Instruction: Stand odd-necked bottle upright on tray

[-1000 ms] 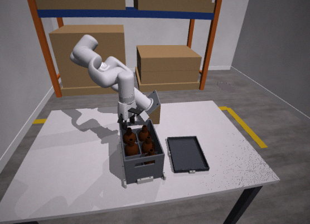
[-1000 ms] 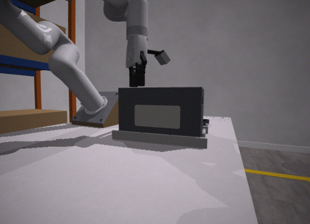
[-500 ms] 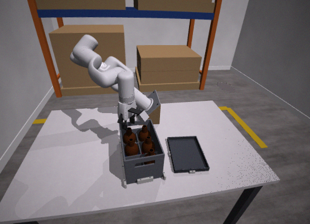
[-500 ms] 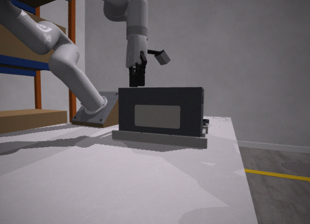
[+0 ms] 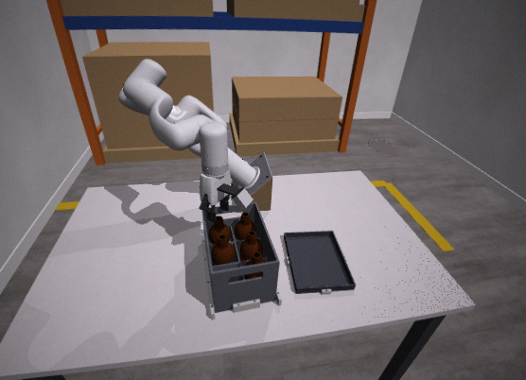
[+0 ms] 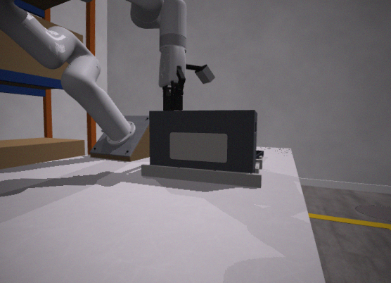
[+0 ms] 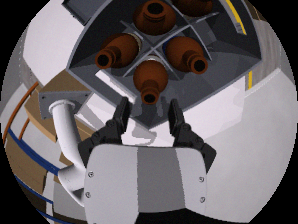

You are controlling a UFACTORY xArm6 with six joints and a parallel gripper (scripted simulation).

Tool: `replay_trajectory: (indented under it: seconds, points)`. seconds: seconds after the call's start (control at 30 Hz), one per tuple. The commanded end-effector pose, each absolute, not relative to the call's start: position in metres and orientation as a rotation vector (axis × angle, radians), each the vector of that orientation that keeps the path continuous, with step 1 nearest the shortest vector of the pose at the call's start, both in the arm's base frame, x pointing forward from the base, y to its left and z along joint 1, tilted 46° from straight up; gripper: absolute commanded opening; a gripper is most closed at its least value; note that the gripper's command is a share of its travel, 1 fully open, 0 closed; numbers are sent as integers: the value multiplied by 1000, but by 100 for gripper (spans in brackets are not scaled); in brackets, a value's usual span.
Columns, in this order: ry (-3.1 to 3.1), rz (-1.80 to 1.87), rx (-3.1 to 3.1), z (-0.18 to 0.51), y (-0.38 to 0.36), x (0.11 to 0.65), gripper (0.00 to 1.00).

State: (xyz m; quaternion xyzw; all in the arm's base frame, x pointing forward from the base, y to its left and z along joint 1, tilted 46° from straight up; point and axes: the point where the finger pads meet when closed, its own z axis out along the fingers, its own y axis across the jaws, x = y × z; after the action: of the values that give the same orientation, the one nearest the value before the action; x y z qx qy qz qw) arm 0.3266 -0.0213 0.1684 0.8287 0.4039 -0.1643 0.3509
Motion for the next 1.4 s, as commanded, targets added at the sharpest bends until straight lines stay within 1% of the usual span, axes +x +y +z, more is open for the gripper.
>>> replay_trajectory:
  seconds: [0.0, 1.37]
  points:
    - [1046, -422, 2146, 167, -23, 328, 65]
    - [1046, -422, 2146, 144, -47, 328, 65]
